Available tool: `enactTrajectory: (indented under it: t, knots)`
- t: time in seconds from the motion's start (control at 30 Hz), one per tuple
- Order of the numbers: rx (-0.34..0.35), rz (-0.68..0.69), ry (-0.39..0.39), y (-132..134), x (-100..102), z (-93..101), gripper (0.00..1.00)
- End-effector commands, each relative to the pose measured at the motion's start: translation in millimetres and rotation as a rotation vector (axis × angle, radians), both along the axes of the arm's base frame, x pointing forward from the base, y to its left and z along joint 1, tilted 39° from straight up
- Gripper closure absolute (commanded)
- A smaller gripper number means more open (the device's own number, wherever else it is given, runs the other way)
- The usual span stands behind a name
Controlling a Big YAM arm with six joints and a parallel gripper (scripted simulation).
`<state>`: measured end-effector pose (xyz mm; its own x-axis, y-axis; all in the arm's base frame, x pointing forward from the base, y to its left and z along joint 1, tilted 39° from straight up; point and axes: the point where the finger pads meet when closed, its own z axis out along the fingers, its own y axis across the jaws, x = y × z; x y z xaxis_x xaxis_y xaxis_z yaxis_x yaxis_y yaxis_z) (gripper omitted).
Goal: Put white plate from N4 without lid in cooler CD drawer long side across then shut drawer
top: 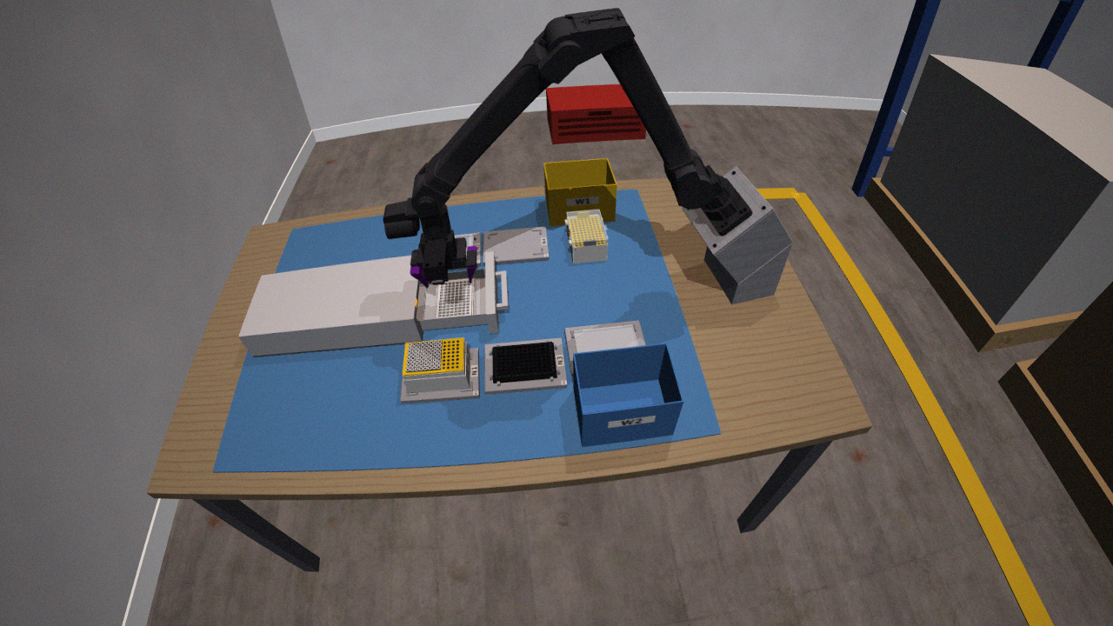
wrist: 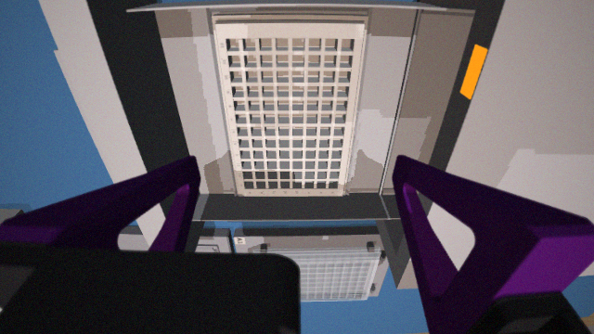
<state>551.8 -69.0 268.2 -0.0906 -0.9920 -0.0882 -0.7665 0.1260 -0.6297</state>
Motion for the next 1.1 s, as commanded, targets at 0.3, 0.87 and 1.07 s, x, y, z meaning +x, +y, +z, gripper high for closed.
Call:
enactTrajectory:
  t: [0.3,0.87,1.07]
  knots:
    - [-0.009,-0.003,-0.038,-7,-15,39.3,0.00]
    - [-0.013,-0.003,-0.058,-8,-23,65.4,0.00]
    - [-0.014,-0.003,-0.064,-7,-28,72.8,0.00]
